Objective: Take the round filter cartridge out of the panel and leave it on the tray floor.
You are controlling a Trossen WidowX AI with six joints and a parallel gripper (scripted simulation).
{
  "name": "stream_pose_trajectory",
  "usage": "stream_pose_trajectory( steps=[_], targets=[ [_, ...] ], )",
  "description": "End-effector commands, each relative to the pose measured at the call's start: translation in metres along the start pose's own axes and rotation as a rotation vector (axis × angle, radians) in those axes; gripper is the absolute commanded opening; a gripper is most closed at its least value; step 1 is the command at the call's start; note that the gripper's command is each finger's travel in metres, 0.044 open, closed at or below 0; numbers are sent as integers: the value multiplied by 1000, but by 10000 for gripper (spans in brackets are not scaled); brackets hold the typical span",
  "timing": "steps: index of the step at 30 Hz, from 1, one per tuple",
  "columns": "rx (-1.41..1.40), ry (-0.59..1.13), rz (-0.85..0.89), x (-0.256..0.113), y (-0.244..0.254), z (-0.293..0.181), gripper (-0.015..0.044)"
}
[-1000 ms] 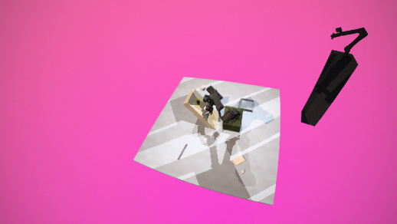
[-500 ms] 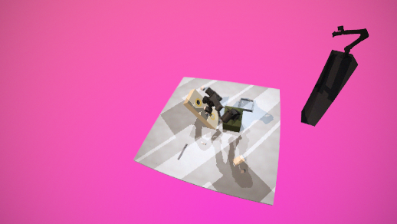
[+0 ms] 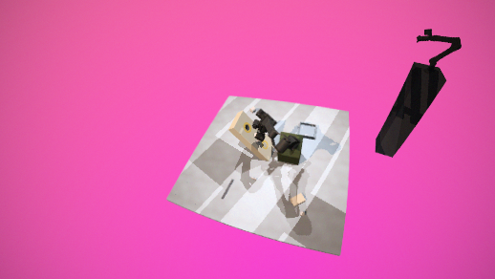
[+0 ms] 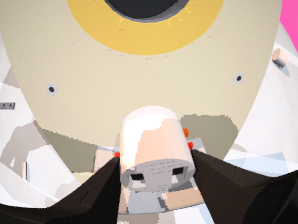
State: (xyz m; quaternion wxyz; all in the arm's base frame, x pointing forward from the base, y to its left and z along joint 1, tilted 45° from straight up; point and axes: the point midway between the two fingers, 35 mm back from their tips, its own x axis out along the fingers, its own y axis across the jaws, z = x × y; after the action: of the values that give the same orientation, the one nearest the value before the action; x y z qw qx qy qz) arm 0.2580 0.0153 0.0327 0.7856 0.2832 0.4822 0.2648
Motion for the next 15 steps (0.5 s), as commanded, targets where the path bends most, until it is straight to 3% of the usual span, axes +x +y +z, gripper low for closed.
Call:
stream_pose_trajectory(
  steps=[1, 5, 15],
  targets=[
    [-3, 1, -2, 0, 0, 0, 113],
    [-2, 0, -1, -4, 0, 8, 8],
    [0, 2, -7, -22, -3, 25, 0]
  ],
)
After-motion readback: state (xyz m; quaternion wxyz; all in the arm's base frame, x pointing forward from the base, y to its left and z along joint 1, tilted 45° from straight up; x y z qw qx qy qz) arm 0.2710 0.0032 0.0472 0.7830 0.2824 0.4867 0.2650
